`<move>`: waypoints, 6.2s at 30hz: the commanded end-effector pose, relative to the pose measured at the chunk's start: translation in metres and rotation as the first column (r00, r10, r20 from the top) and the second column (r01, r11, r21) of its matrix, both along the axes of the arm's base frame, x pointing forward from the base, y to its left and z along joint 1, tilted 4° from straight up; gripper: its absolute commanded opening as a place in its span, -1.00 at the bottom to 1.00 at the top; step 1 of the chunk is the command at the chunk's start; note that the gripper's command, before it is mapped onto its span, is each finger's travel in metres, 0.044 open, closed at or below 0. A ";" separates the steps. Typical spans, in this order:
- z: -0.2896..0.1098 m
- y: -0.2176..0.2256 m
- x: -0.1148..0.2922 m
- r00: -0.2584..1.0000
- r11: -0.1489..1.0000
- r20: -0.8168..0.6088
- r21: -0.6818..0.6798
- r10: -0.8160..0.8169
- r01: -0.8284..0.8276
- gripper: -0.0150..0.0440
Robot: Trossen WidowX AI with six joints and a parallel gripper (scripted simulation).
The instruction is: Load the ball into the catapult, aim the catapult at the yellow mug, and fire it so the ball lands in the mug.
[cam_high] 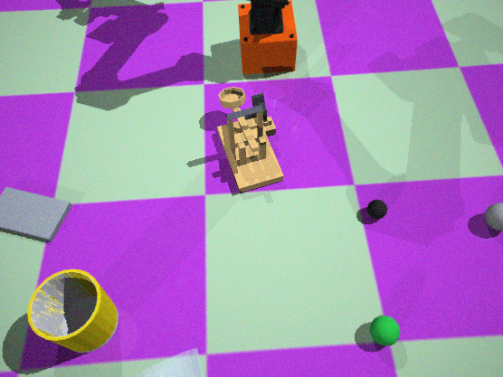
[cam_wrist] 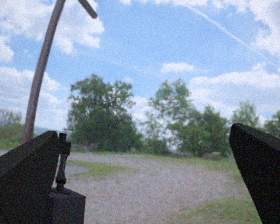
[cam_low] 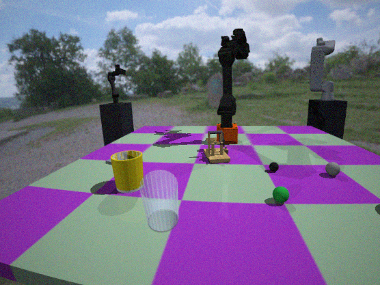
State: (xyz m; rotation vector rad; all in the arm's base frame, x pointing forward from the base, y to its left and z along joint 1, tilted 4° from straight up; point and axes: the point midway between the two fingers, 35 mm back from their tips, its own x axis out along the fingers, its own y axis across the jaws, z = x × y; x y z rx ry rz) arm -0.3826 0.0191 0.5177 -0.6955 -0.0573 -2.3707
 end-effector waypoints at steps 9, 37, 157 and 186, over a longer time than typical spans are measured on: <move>-0.006 0.059 -0.001 0.985 0.985 0.046 -0.026 -0.167 0.169 1.00; -0.065 0.291 0.087 0.589 0.597 0.325 -0.088 -0.740 0.797 1.00; -0.478 -0.051 0.673 0.214 -0.681 0.656 0.630 0.724 0.374 1.00; -0.508 -0.051 0.675 0.212 -0.684 0.660 0.630 0.721 0.368 0.47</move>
